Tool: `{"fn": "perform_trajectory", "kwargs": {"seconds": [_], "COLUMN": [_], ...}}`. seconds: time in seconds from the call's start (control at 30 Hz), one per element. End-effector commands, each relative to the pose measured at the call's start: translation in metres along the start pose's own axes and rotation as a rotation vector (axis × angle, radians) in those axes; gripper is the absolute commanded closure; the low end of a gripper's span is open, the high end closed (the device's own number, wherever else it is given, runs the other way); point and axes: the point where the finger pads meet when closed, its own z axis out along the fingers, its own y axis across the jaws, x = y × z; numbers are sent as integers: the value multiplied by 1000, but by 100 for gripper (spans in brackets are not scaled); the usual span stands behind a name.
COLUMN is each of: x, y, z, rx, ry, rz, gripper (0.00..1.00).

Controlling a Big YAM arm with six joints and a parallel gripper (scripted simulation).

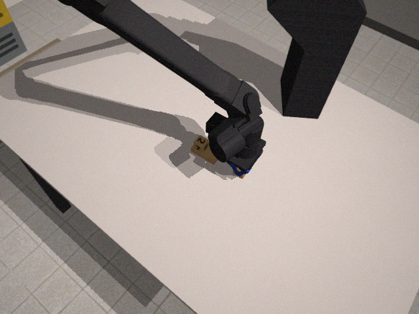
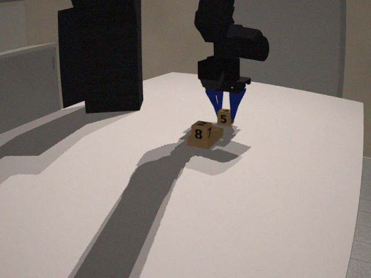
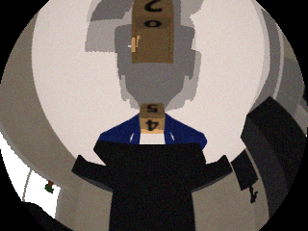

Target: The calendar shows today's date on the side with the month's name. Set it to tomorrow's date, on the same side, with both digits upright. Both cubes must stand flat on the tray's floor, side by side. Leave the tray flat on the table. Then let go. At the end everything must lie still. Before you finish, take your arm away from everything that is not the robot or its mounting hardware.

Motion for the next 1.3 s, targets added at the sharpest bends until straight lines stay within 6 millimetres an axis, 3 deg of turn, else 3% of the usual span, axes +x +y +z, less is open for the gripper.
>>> {"fn": "perform_trajectory", "kwargs": {"seconds": [0.0,0.43,0.93,1.27], "x": [-3,-3,-3,-3], "y": [-1,-1,-2,0], "z": [6,6,6,5], "rx": [2,2,3,1], "ry": [-6,-6,-6,-6], "rz": [0,0,-1,-1], "gripper": [73,73,53,53]}}
